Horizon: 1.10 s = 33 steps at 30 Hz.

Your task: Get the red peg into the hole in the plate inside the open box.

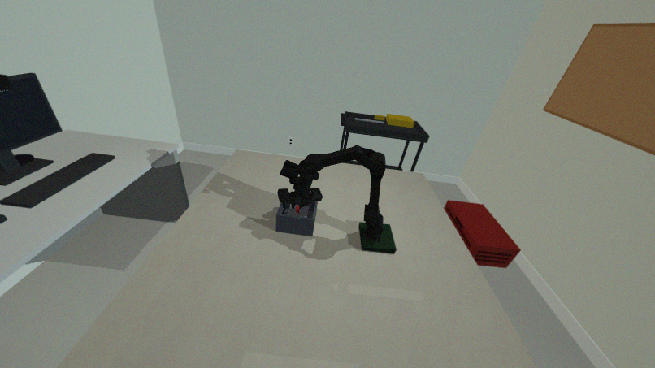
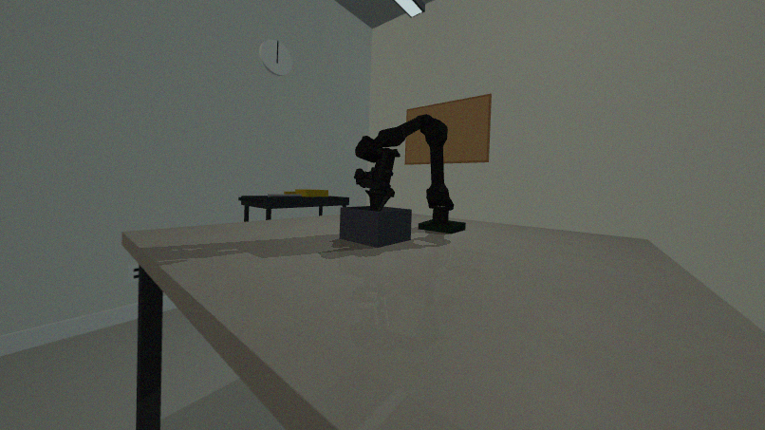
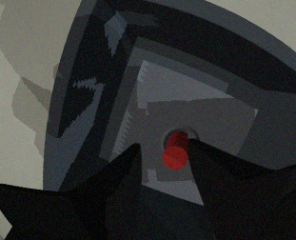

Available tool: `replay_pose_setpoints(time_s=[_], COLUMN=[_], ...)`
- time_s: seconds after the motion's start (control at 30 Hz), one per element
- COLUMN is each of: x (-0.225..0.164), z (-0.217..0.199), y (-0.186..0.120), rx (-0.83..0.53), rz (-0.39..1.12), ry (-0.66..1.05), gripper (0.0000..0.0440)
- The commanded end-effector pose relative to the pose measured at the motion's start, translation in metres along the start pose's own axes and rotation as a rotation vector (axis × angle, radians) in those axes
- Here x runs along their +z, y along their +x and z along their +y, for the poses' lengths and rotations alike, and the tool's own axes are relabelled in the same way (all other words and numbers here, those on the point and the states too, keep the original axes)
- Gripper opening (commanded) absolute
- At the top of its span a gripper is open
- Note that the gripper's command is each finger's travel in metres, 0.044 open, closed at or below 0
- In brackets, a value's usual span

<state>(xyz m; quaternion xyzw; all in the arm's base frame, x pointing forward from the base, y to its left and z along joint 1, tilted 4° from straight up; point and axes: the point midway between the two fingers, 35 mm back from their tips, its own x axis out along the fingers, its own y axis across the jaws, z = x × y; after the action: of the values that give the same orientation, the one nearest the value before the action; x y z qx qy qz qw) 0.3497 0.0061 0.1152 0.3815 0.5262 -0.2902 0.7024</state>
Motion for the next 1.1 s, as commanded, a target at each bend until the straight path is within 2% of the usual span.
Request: replay_pose_setpoints(time_s=[0.0,1.07], x=[0.007,0.060], z=[0.005,-0.001], y=[-0.002,0.007], rx=[0.001,-0.099], rz=[-0.002,0.031], ry=[-0.013,-0.022], gripper=[0.0142,0.0160])
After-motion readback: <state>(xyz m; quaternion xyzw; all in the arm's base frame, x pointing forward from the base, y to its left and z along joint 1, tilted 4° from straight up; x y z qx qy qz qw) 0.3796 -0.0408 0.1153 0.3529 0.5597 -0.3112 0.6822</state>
